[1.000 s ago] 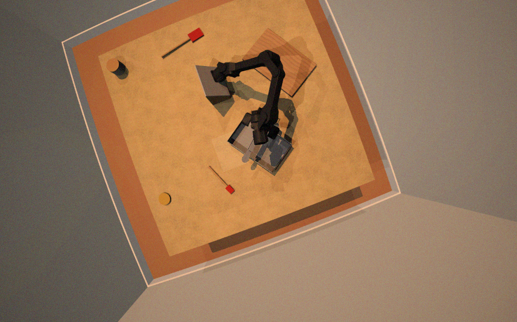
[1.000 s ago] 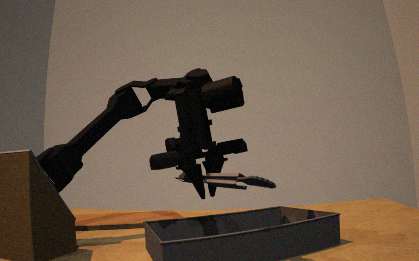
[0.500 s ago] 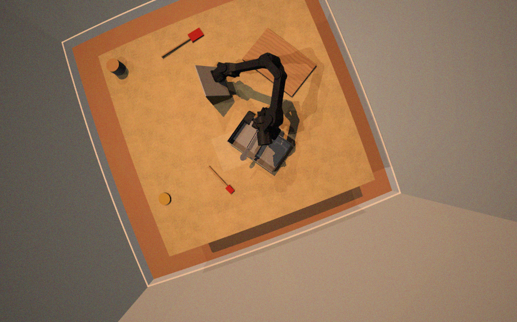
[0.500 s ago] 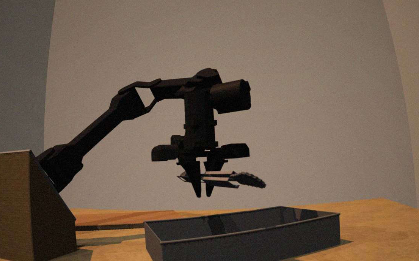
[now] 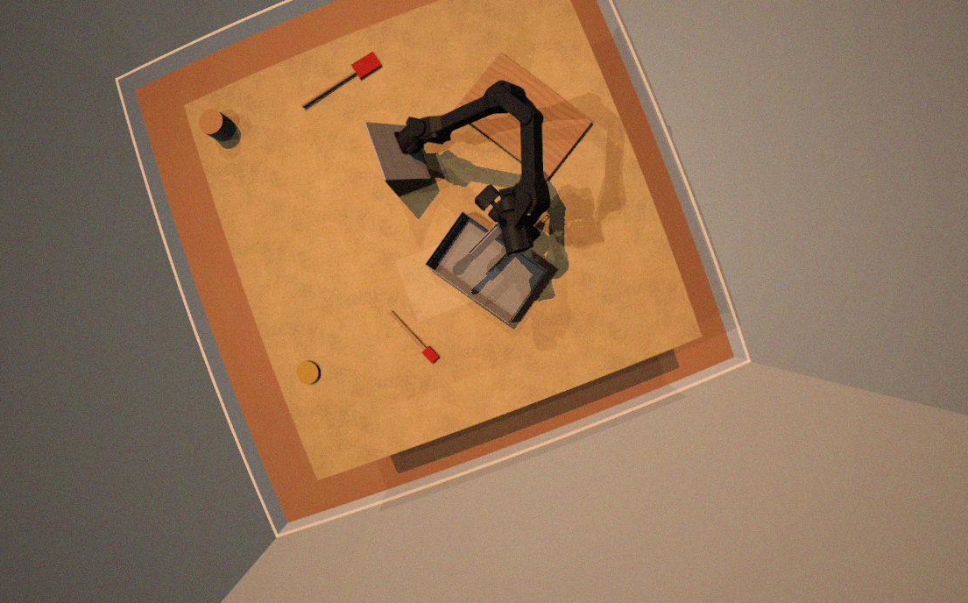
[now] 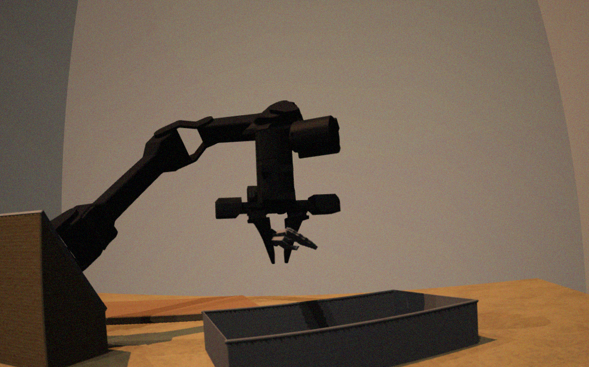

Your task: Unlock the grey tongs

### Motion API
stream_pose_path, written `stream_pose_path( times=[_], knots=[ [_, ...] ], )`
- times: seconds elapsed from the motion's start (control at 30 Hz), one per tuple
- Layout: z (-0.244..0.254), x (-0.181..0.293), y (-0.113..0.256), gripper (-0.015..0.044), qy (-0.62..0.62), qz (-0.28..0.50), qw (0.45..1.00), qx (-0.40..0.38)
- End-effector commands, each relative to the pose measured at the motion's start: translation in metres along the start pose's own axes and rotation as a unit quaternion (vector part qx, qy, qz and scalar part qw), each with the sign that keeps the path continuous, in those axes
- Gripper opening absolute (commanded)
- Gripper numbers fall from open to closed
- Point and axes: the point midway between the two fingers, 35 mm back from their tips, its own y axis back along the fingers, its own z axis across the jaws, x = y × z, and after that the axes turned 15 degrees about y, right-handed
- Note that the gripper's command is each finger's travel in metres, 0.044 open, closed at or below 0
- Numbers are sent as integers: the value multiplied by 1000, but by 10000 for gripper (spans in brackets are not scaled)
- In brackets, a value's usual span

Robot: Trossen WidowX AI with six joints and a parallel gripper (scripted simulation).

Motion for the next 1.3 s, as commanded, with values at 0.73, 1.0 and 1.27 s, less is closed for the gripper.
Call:
stream_pose_path(
  times=[0.73, 1.0, 1.27],
  knots=[
    [6, -151, 45, -150, -267, 9, 963, 25],
    [9, -161, 43, -150, -282, 12, 959, 19],
    [17, -186, 31, -150, -318, 31, 947, -6]
  ],
)
